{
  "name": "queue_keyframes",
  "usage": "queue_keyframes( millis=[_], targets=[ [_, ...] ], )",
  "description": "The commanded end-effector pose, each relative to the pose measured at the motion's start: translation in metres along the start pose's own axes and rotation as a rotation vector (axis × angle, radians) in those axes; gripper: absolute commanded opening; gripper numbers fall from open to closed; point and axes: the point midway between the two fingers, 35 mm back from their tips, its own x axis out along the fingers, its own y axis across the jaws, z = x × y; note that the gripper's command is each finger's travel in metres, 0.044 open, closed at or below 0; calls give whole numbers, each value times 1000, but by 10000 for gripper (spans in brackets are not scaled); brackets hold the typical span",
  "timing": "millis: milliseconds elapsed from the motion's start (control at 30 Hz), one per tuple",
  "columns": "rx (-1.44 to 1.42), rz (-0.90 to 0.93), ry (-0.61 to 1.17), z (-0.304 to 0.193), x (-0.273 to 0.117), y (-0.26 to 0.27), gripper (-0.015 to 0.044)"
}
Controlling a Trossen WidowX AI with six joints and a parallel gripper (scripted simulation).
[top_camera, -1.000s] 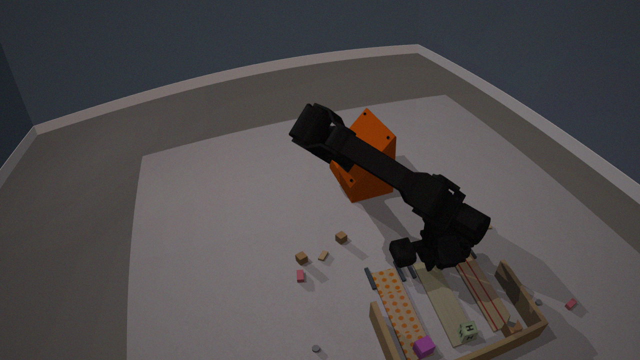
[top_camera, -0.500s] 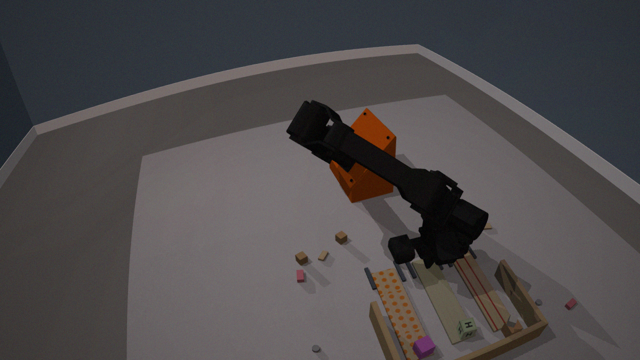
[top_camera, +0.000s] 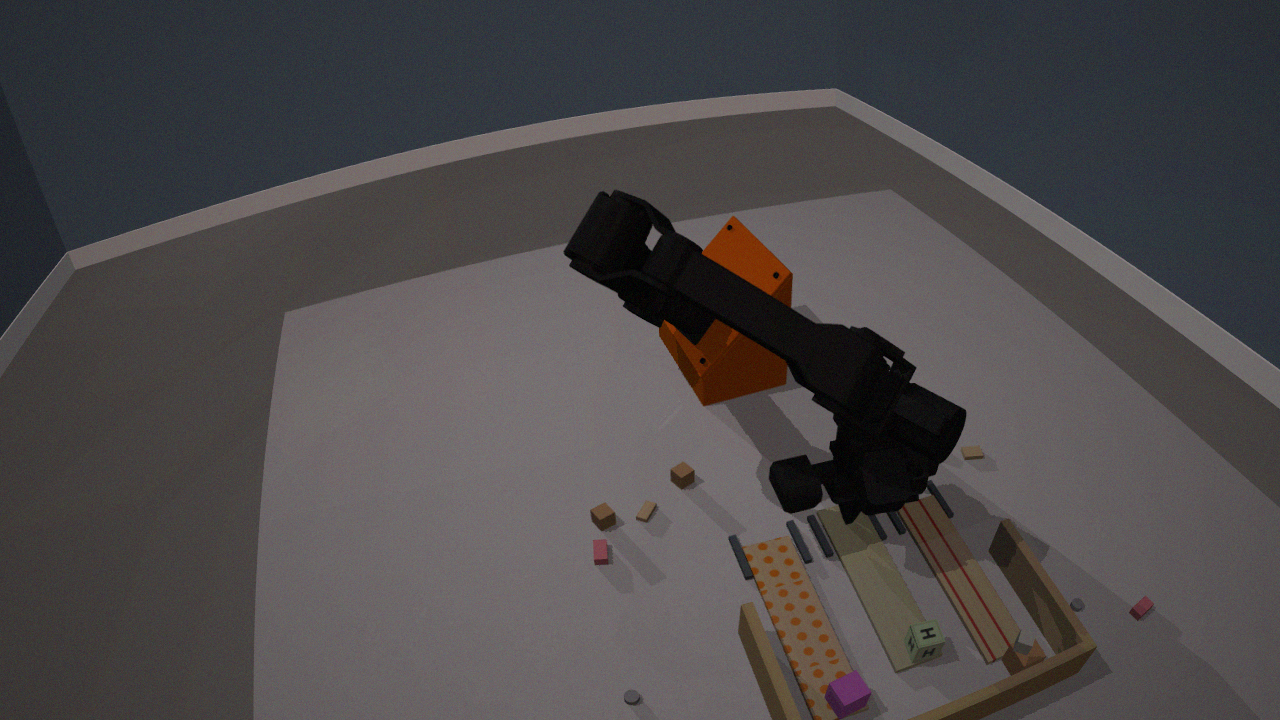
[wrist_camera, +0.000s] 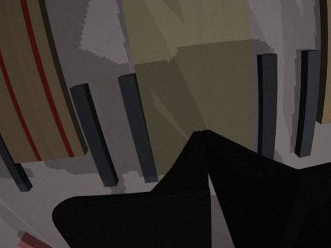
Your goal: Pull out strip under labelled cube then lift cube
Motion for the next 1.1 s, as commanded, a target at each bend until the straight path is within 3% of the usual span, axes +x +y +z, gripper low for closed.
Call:
queue_keyframes(
  millis=[0,1067],
  targets=[
    [-5,-2,22,-13,5,-1,0],
    [-7,-2,24,-61,5,-1,0]
  ],
)
